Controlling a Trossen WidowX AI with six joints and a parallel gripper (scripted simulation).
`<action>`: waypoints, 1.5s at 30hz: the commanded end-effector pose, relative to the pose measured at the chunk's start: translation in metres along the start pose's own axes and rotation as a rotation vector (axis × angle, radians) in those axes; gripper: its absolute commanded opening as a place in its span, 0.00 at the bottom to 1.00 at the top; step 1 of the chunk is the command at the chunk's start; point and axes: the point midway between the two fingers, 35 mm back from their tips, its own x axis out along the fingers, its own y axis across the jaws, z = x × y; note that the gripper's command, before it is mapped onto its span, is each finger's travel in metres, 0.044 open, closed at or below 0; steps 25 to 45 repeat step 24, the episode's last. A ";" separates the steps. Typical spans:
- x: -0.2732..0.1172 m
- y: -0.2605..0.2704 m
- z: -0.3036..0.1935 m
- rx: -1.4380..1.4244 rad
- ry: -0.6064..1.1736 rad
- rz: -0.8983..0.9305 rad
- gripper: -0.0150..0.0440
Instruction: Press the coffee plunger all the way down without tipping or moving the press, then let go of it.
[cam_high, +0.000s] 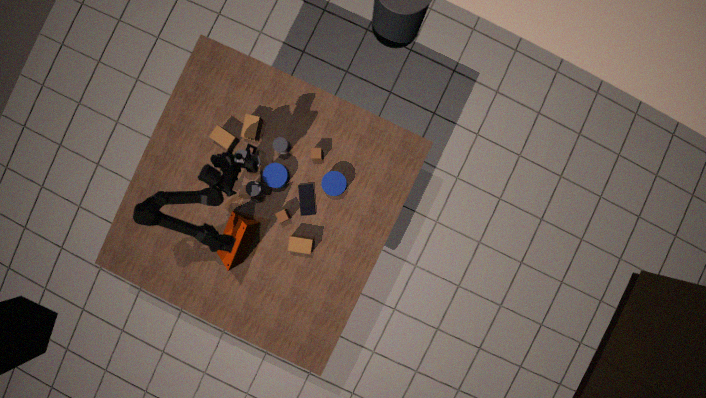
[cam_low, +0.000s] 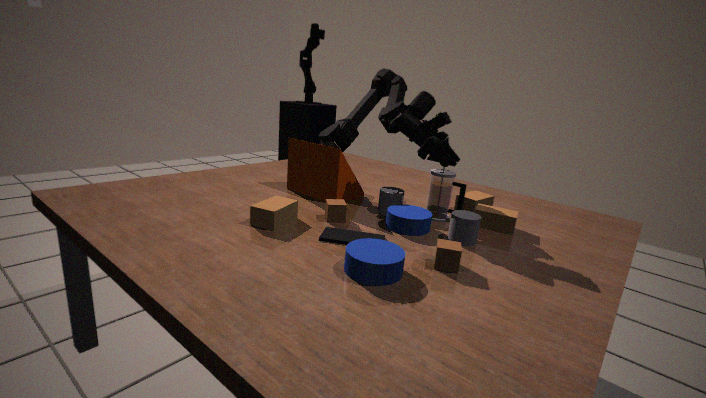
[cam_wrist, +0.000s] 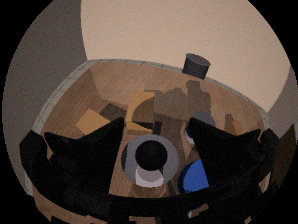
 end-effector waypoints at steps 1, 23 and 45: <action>0.000 -0.001 0.000 -0.002 -0.002 -0.005 1.00; -0.063 0.006 0.053 0.005 0.011 -0.008 1.00; -0.063 0.006 0.053 0.005 0.011 -0.008 1.00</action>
